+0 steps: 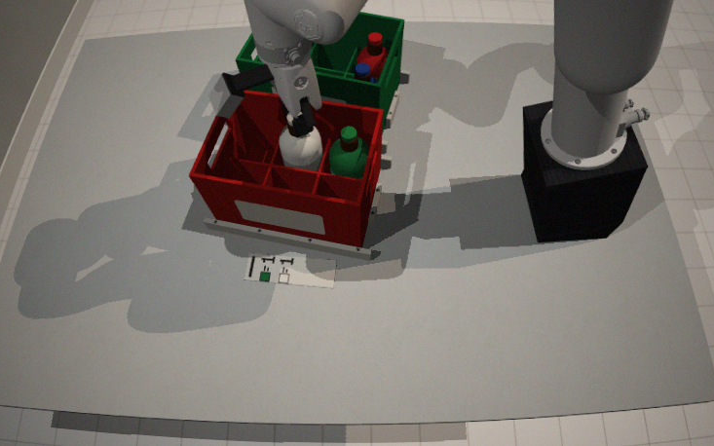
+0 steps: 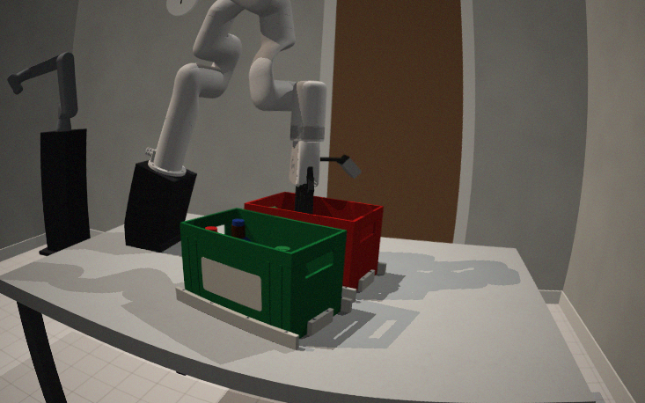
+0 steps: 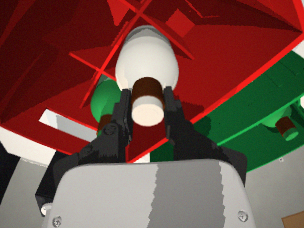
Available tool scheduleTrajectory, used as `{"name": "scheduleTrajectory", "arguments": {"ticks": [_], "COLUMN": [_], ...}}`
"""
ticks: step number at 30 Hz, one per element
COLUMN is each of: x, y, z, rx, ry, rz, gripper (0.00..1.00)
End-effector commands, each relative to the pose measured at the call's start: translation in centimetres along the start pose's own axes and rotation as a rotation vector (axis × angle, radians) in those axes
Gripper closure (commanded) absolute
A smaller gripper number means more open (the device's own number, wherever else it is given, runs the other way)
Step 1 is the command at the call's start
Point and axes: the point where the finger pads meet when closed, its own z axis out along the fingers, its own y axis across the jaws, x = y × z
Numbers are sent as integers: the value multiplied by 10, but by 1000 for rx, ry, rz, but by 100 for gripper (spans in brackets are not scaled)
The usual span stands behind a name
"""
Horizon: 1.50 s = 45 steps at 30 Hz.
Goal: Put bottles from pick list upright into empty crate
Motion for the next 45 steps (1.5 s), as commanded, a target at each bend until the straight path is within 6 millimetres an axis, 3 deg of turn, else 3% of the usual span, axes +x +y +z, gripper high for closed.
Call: {"name": "scheduleTrajectory", "arguments": {"ticks": [1, 45], "x": [1, 1], "y": [1, 1], "z": [0, 17], "rx": [-3, -3], "ry": [3, 3], "rz": [0, 0], "gripper": [100, 100]}}
